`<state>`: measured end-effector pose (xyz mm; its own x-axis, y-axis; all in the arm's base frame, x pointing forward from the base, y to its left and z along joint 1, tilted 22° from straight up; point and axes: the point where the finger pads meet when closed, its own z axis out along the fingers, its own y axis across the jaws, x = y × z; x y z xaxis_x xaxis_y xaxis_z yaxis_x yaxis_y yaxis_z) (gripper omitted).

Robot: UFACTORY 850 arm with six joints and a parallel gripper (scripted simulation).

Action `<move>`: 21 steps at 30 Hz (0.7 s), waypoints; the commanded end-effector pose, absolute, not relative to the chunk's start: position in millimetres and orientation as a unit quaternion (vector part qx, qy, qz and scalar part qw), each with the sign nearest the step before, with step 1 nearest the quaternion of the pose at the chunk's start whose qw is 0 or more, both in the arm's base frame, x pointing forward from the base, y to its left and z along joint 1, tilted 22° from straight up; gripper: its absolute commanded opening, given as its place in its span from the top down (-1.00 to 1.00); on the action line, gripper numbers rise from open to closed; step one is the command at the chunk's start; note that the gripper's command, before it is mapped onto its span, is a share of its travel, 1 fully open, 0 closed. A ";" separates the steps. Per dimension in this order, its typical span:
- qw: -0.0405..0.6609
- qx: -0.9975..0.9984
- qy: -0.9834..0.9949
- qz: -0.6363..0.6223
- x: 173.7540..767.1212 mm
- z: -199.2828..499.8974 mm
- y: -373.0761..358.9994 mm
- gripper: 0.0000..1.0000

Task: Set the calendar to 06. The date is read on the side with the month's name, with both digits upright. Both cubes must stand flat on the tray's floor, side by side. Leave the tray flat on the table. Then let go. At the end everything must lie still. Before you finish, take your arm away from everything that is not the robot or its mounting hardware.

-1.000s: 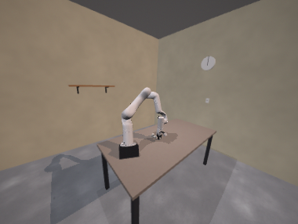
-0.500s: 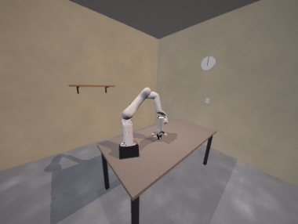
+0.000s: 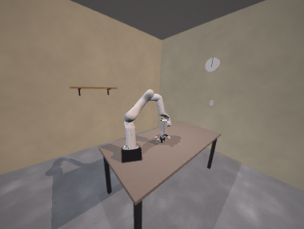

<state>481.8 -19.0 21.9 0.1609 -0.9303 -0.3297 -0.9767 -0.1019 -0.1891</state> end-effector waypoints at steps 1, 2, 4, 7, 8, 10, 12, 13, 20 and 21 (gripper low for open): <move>0.183 -0.740 0.645 0.063 482.5 22.4 -19.3 0.43; 0.183 -0.740 0.645 0.063 482.5 22.4 -19.3 0.43; 0.183 -0.740 0.645 0.063 482.5 22.4 -19.3 0.43; 0.183 -0.740 0.645 0.063 482.5 22.4 -19.3 0.43; 0.183 -0.740 0.645 0.063 482.5 22.4 -19.3 0.43; 0.183 -0.740 0.645 0.063 482.5 22.4 -19.3 0.43; 0.183 -0.740 0.645 0.063 482.5 22.4 -19.3 0.43; 0.183 -0.740 0.645 0.063 482.5 22.4 -19.3 0.43; 0.183 -0.740 0.645 0.063 482.5 22.4 -19.3 0.26; 0.183 -0.740 0.645 0.063 482.5 22.4 -19.3 0.18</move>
<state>481.8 -19.0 21.9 0.1609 -0.9303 -0.3297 -0.9767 -0.1019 -0.1891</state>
